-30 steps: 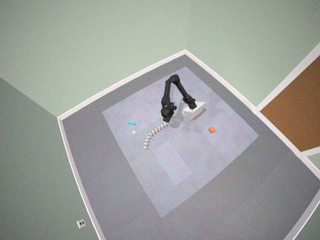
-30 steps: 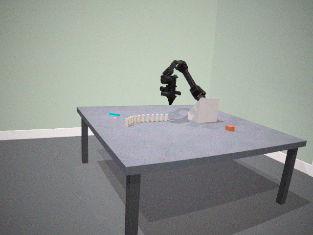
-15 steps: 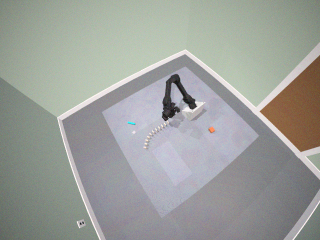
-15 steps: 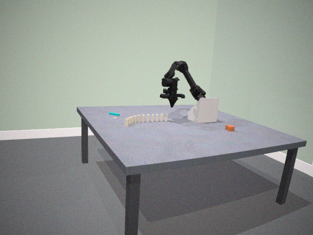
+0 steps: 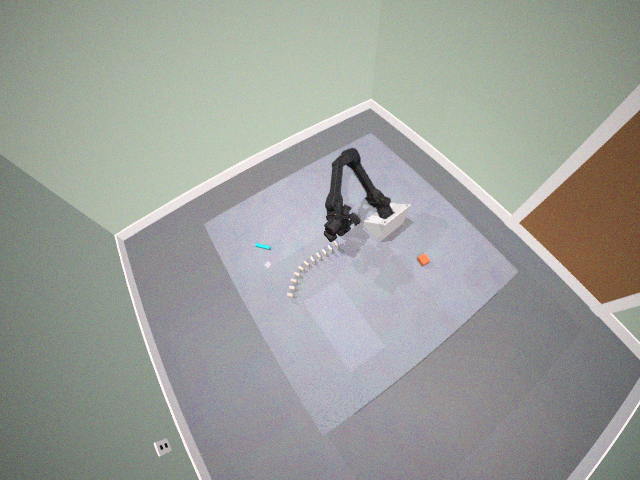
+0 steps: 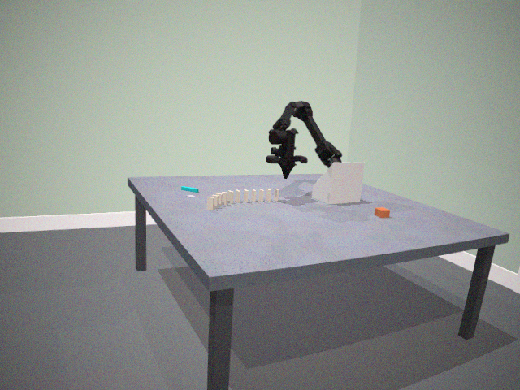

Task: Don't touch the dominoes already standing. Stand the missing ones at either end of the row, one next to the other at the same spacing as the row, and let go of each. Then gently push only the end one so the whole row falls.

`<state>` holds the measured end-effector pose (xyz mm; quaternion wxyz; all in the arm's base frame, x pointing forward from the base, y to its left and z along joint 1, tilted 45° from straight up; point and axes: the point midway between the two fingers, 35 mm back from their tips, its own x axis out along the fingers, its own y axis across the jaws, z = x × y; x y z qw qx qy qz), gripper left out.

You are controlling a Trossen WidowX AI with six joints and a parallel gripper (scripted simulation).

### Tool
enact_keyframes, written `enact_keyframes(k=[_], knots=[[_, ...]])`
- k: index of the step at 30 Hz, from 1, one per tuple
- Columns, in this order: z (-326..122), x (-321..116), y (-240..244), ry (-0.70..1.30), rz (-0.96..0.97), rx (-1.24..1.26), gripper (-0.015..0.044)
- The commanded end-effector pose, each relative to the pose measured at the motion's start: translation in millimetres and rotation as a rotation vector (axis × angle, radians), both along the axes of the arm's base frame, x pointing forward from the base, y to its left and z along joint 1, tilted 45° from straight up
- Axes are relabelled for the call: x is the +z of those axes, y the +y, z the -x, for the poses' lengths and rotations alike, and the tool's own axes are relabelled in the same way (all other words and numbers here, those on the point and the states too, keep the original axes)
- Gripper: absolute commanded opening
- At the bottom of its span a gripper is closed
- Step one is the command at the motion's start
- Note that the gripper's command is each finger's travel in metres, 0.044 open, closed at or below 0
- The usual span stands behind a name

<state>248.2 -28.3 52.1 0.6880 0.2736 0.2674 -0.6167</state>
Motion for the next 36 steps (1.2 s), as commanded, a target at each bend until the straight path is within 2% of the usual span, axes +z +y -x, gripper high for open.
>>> enact_keyframes(k=[1, 22, 29, 36], knots=[[-0.2, 0.2, -0.6, -0.006, 0.002, -0.005, 0.0], [-0.2, 0.2, -0.6, -0.006, 0.002, -0.005, 0.0], [-8.0, -51.6, -50.6, -0.006, 0.002, -0.005, 0.0], [-7.8, -56.7, -56.7, -0.007, 0.005, -0.005, 0.0]])
